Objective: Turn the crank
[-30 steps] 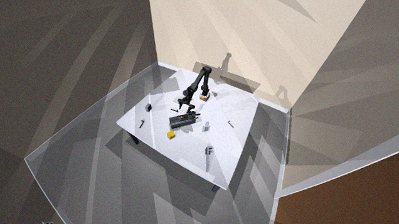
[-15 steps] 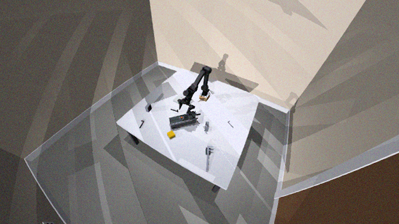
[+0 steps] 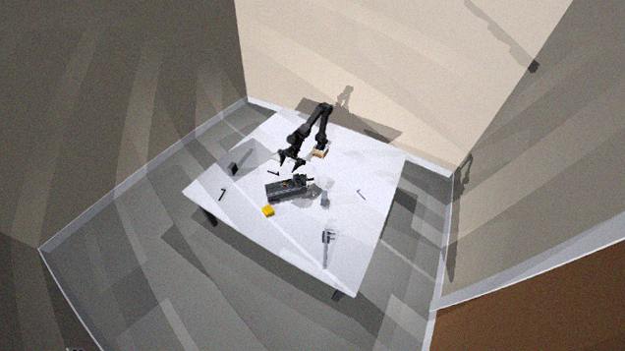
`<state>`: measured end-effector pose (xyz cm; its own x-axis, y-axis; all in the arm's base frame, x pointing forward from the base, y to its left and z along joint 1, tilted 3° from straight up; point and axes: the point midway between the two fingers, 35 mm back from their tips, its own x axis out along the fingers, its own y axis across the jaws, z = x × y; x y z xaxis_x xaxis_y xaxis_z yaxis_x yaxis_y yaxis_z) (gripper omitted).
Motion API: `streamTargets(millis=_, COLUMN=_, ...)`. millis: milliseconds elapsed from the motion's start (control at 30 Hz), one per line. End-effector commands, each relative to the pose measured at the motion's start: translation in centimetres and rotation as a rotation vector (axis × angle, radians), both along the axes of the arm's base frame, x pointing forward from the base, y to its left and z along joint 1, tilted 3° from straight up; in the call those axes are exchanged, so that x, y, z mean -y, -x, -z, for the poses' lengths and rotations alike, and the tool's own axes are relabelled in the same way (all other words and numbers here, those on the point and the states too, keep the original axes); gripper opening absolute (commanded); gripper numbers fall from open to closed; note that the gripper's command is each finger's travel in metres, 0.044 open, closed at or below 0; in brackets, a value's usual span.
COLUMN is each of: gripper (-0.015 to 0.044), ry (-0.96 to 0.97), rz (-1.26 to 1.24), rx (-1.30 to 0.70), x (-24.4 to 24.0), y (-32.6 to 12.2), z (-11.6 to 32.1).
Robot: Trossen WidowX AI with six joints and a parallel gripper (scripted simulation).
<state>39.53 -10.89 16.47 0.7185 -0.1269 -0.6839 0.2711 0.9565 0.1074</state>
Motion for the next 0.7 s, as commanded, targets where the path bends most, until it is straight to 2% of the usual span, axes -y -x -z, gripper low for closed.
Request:
streamTargets(millis=0, gripper=0.044, ry=-0.028, rz=0.044, rx=-0.037, x=-1.3, y=0.3, z=-0.1)
streamTargets(millis=367, gripper=0.044, ry=-0.088, rz=0.291, rx=-0.151, x=-6.8, y=2.1, z=1.0)
streamTargets(millis=667, gripper=0.044, ry=-0.06, rz=0.478, rx=-0.154, x=-10.5, y=4.3, z=0.8)
